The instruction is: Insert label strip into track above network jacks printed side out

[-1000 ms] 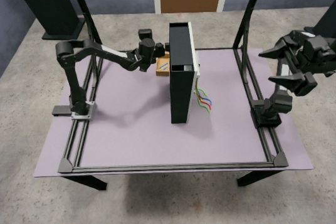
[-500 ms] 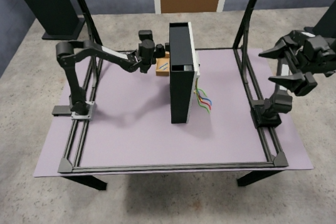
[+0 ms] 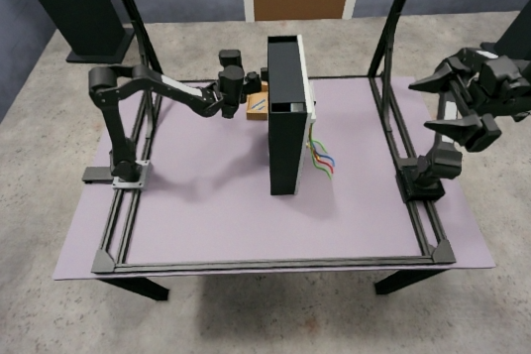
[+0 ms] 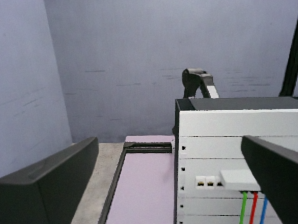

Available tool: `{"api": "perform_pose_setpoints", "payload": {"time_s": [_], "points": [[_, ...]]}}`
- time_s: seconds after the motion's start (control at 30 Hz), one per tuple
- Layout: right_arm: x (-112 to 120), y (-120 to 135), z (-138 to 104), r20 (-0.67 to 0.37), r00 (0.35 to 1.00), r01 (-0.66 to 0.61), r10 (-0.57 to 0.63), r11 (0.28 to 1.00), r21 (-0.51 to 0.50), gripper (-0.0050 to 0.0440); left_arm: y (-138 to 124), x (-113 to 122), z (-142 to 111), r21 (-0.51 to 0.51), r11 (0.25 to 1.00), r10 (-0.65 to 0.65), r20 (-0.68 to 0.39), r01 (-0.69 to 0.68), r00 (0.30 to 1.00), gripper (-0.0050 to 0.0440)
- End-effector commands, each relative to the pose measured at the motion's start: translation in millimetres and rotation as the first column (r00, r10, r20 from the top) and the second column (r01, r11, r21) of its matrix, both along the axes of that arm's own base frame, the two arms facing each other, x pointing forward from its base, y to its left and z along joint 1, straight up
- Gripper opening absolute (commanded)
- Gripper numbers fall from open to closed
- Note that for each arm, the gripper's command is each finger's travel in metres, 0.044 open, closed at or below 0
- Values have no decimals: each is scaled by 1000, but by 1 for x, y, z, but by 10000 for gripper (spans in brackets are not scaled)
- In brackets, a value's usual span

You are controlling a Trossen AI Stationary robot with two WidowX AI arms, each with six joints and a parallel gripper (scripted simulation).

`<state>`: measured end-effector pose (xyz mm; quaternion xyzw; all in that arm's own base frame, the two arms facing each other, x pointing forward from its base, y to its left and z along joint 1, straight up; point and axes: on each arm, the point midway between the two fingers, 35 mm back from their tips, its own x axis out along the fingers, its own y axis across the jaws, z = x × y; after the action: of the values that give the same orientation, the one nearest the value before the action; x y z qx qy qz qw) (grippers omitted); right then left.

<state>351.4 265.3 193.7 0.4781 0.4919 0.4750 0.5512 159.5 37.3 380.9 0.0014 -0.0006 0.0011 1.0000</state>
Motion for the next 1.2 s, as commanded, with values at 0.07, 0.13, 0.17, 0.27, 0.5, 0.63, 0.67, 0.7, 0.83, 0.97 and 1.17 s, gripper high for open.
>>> {"api": "perform_pose_setpoints", "payload": {"time_s": [0.07,0.13,0.17,0.27,0.5,0.63,0.67,0.7,0.83,0.97,1.17], "points": [[-1,-5,7,7,1000,-4,4,1000,15,-50,0,0,2,2,1000,-2,1,2,1000,440],[-1,-7,7,5,1000,-5,5,1000,18,-50,0,0,2,2,1000,-2,1,2,1000,440],[-1,-7,7,5,1000,-6,6,1000,19,-50,0,0,2,2,1000,-2,1,2,1000,440],[-2,-9,7,4,1000,-7,7,1000,21,-50,0,0,2,2,1000,-2,1,2,1000,440],[-2,-13,7,0,1000,-10,10,1000,28,-50,0,0,2,2,1000,-2,1,2,1000,440],[-2,-15,7,-2,1000,-12,12,999,33,-50,0,0,2,2,1000,-2,1,2,1000,440],[-2,-16,7,-3,1000,-13,13,999,34,-50,0,0,2,2,1000,-2,1,2,1000,440],[-2,-17,7,-3,1000,-13,13,999,35,-50,0,0,2,2,1000,-2,1,2,1000,440],[-2,-19,7,-5,1000,-15,15,999,38,-50,0,0,2,2,1000,-2,1,2,1000,440],[-2,-21,7,-7,1000,-16,17,999,41,-50,0,0,2,2,1000,-2,1,2,1000,440],[-3,-25,7,-10,1000,-20,20,999,47,-50,0,0,2,2,1000,-2,1,2,1000,440]]}}
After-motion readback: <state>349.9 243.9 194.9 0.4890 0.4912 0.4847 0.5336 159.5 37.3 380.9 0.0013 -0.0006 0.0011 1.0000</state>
